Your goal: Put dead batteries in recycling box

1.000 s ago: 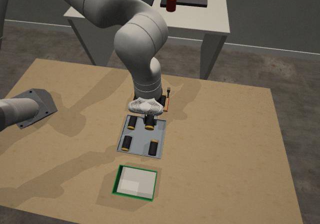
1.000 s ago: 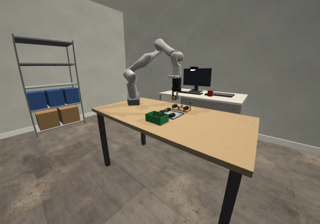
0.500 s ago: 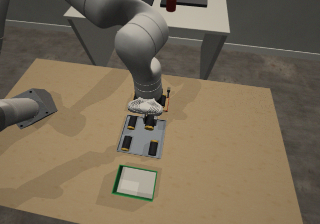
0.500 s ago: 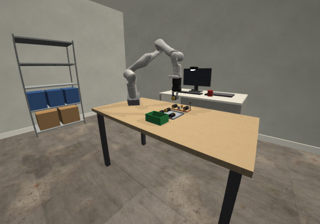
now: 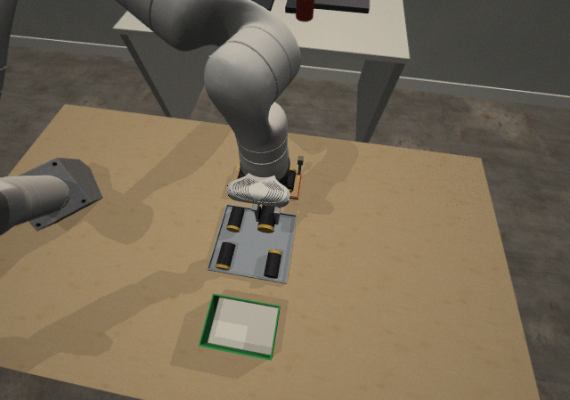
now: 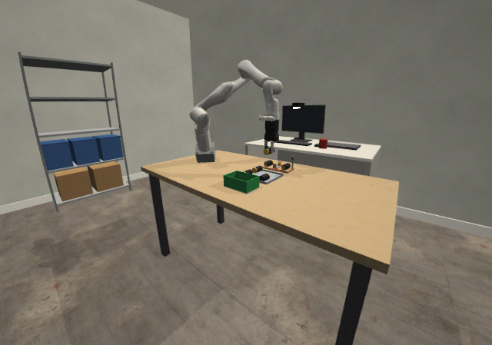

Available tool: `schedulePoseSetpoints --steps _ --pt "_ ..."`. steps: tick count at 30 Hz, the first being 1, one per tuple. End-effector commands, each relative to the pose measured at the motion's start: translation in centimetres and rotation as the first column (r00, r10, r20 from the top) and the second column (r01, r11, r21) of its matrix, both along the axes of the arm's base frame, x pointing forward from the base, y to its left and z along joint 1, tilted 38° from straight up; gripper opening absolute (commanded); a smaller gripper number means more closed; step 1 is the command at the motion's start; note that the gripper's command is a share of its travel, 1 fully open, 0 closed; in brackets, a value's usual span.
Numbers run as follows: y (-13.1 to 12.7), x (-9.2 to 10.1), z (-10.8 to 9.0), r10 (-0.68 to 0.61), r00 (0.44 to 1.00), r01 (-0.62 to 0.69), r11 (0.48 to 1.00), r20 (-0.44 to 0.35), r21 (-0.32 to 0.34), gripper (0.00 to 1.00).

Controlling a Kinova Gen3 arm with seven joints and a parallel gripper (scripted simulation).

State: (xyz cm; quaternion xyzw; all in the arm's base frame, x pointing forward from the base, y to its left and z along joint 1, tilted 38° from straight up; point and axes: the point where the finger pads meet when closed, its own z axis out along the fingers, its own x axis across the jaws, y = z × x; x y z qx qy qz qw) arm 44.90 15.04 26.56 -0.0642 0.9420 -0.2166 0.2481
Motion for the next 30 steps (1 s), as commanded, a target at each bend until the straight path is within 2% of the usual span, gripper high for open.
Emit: schedulePoseSetpoints --steps 1,6,14,16,30 --pt "0.1 0.0 0.0 0.001 1.000 -0.001 1.000 0.001 0.000 0.57" --pt "0.9 -0.2 -0.5 0.001 1.000 -0.001 1.000 0.001 0.000 0.57" --pt "4.6 -1.3 -2.9 0.001 1.000 -0.001 1.000 0.001 0.000 0.57" --pt "4.6 -1.3 -2.9 0.001 1.000 -0.001 1.000 0.001 0.000 0.57" --pt "12.7 -3.5 -8.2 0.001 1.000 -0.001 1.000 0.001 0.000 0.57"
